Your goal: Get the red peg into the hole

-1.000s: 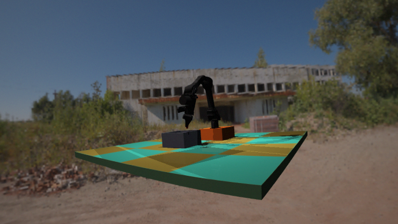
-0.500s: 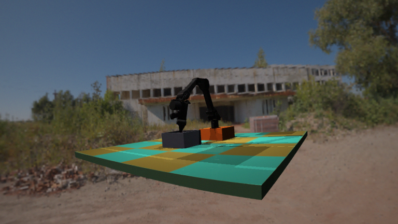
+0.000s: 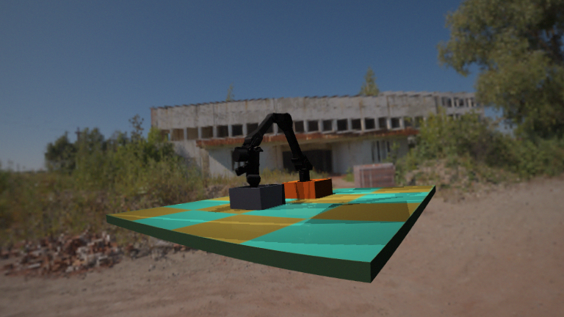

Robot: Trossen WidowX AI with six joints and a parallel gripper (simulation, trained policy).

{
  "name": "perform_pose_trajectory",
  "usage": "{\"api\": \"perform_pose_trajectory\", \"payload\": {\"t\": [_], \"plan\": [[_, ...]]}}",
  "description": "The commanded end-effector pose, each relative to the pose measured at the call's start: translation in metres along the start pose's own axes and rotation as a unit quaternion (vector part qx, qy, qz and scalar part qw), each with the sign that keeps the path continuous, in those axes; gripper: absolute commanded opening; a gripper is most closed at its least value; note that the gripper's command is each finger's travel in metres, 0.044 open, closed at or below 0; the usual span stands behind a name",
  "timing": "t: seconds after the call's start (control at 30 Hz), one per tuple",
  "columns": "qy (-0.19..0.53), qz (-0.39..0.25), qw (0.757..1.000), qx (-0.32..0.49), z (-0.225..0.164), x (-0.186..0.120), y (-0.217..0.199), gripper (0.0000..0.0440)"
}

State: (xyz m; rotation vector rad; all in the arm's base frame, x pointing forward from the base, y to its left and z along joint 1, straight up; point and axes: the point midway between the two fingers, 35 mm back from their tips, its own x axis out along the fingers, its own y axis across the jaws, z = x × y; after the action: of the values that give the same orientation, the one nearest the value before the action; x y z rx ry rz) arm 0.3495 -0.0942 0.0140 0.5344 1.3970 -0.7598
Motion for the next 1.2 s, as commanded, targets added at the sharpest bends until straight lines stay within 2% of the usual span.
{"api": "perform_pose_trajectory", "payload": {"t": [0.0,0.1,0.43,1.17], "plan": [[0.003,0.019,1.0,-0.006,0.014,-0.003,0.01,0.0381],[0.004,0.034,0.999,-0.009,0.024,-0.008,0.019,0.044],[-0.011,0.102,0.995,-0.019,0.057,-0.036,0.055,0.044],[-0.012,0.104,0.994,-0.02,0.058,-0.037,0.056,0.044]]}}
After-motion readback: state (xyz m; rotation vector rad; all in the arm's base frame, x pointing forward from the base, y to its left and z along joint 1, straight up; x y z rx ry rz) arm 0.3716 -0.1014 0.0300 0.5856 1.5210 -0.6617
